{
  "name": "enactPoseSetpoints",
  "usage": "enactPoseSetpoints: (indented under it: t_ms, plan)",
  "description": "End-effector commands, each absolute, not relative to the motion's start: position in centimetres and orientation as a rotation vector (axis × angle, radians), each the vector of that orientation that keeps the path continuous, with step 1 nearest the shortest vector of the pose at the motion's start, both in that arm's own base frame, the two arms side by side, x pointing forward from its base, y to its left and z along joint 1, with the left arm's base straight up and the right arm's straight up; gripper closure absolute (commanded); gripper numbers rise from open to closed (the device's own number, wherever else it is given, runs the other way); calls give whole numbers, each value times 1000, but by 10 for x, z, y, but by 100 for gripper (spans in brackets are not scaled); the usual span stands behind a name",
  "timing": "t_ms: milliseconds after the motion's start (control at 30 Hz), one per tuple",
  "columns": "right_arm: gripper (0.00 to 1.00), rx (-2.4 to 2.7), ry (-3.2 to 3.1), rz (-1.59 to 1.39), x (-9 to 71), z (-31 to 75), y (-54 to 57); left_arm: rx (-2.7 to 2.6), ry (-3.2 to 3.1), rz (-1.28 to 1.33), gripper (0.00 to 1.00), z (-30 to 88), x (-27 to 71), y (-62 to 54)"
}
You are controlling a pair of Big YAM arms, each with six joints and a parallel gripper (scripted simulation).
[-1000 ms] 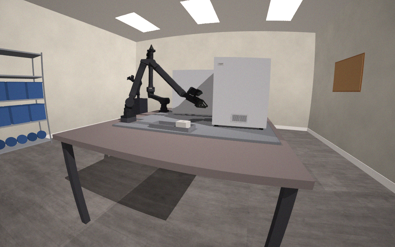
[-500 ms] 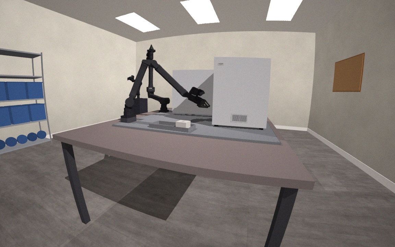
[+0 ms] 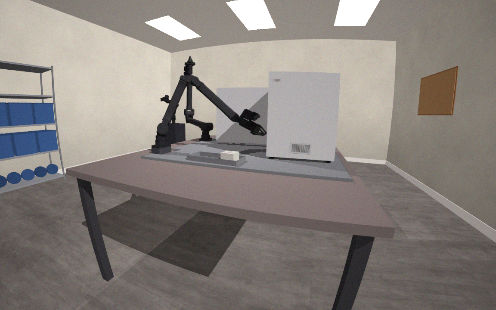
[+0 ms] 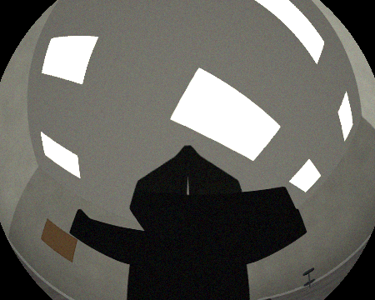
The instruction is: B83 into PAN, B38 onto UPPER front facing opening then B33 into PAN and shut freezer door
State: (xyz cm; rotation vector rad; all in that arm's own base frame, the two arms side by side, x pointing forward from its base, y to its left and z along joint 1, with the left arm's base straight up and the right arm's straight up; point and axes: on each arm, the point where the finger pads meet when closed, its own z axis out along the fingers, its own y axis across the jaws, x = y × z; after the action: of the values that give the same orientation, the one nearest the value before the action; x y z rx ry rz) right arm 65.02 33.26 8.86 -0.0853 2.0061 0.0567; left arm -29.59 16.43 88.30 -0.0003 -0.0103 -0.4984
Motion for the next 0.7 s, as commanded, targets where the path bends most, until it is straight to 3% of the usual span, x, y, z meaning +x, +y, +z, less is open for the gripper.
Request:
enactPoseSetpoints:
  t_ms: [0, 667]
  plan:
    - [0, -76, 1980, 57, 676, 104, 334, 7, 26, -511, 100, 884, -284, 159]
    - [0, -74, 1979, 58, 691, 107, 336, 7, 26, -511, 100, 884, -284, 159]
